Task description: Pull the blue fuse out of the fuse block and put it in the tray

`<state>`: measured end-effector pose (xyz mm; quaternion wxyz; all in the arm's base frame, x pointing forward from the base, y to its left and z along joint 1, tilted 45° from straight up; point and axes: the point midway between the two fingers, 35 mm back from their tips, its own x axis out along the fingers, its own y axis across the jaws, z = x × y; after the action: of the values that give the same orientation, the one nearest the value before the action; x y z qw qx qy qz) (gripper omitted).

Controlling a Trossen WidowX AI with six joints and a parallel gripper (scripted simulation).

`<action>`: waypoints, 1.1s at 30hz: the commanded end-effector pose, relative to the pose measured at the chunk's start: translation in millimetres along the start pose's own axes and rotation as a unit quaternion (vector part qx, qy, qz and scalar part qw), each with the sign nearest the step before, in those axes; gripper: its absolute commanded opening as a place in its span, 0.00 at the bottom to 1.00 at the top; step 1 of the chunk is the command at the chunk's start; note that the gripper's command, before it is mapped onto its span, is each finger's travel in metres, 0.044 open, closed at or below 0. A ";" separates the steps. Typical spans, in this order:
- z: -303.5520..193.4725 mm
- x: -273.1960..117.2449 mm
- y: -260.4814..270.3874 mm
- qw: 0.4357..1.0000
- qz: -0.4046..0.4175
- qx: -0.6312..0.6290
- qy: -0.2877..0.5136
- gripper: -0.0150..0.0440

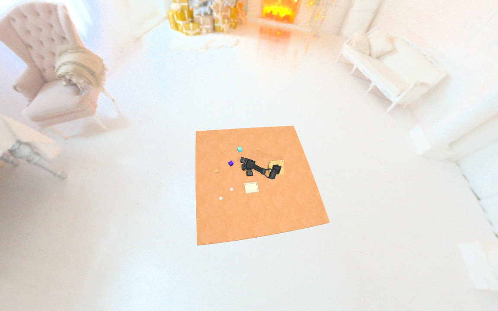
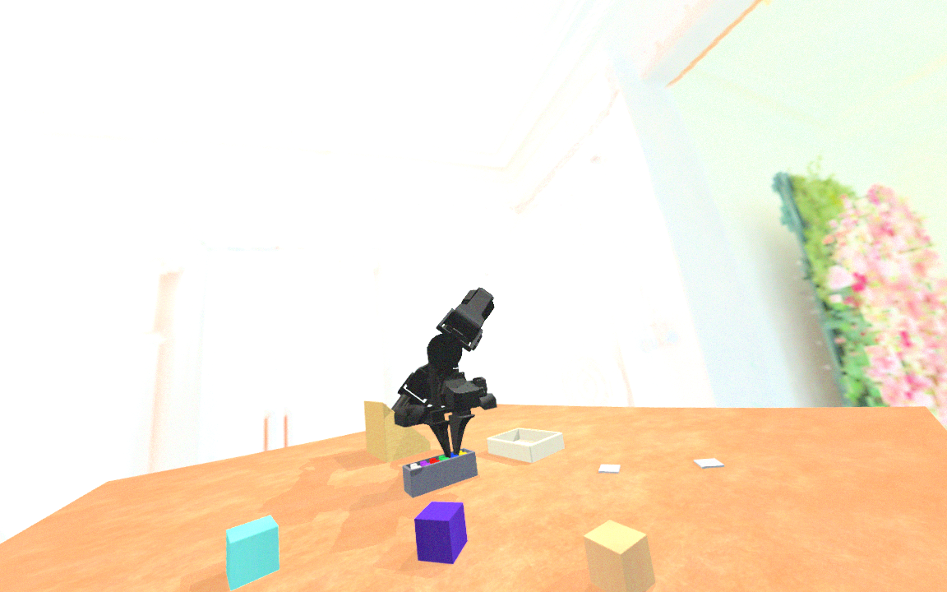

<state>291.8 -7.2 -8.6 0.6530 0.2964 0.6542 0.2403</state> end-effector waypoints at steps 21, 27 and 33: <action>0.4 -4.8 -0.2 1.000 0.000 0.000 0.000 0.25; 0.6 -7.7 -0.3 1.000 0.000 0.001 0.000 0.25; 0.7 -10.6 -0.3 1.000 0.000 0.001 -0.001 0.25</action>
<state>292.4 -13.1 -2.6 0.6524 0.3000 0.6535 0.2392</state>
